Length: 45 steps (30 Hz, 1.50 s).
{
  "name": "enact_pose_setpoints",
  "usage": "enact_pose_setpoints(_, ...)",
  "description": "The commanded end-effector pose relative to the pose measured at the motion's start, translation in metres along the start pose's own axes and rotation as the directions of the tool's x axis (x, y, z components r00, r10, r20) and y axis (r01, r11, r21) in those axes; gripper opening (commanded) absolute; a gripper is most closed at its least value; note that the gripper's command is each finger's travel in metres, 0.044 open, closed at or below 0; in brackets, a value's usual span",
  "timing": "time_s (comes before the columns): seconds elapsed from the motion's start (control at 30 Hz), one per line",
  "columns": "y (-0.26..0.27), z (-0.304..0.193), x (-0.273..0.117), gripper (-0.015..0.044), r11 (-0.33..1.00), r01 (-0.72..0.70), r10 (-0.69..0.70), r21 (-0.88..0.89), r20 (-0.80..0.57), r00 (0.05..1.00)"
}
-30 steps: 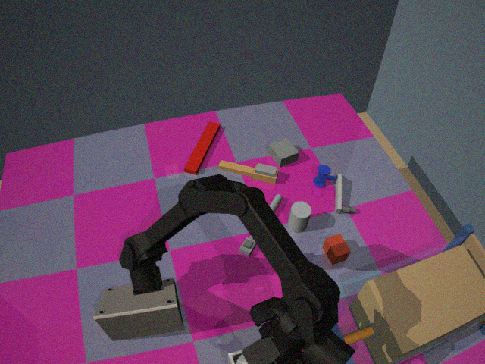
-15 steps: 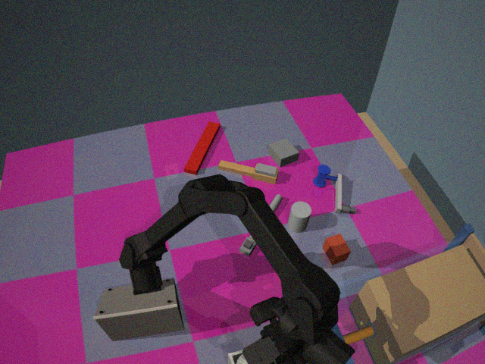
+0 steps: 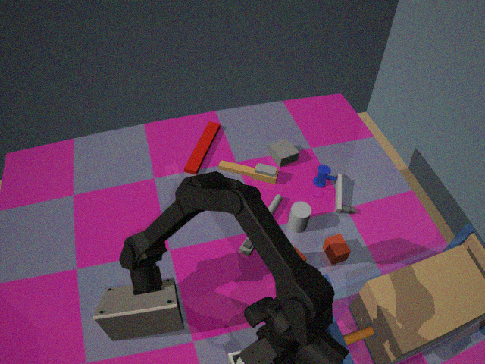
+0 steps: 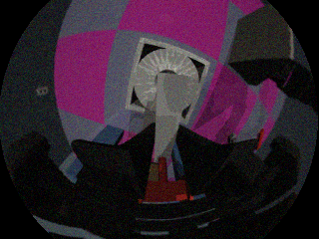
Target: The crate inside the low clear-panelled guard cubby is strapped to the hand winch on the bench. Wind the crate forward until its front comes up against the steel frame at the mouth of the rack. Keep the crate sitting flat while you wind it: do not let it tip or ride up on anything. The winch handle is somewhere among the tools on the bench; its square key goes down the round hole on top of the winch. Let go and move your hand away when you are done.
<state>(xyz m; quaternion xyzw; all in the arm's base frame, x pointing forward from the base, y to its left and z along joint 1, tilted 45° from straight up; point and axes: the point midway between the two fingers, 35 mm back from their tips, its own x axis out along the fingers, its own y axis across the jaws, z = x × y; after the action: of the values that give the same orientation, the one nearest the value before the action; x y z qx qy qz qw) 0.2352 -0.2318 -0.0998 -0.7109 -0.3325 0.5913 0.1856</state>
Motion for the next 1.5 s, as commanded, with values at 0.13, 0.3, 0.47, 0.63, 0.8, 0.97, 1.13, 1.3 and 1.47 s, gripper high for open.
enact_pose_setpoints(0.13, -0.0039, 0.0054, -0.0025, 0.0, 0.996, -0.005, -0.001, -0.088, -0.068, 0.998)
enact_pose_setpoints(0.3, -0.0059, 0.0079, -0.0011, 0.0, 0.991, -0.002, -0.013, -0.133, -0.11, 0.994)
enact_pose_setpoints(0.47, -0.006, 0.0078, -0.0001, 0.0, 0.991, 0.001, -0.016, -0.136, -0.107, 0.994)
enact_pose_setpoints(0.63, -0.006, 0.0076, 0.0008, 0.0, 0.991, 0.002, -0.015, -0.136, -0.094, 0.995)
enact_pose_setpoints(0.8, -0.006, 0.0076, 0.0008, 0.0, 0.991, 0.002, -0.015, -0.136, -0.094, 0.995)
enact_pose_setpoints(0.97, -0.0059, 0.0074, 0.0008, 0.0, 0.991, 0.002, -0.015, -0.136, -0.094, 0.995)
enact_pose_setpoints(1.13, -0.0059, 0.0075, 0.0009, 0.0, 0.991, 0.002, -0.015, -0.136, -0.095, 0.995)
enact_pose_setpoints(1.3, -0.006, 0.0076, 0.0025, 0.0, 0.991, 0.003, -0.017, -0.136, -0.097, 0.995)
enact_pose_setpoints(1.47, -0.0043, 0.0075, 0.0028, 0.0, 0.995, 0.002, -0.011, -0.096, -0.097, 0.995)
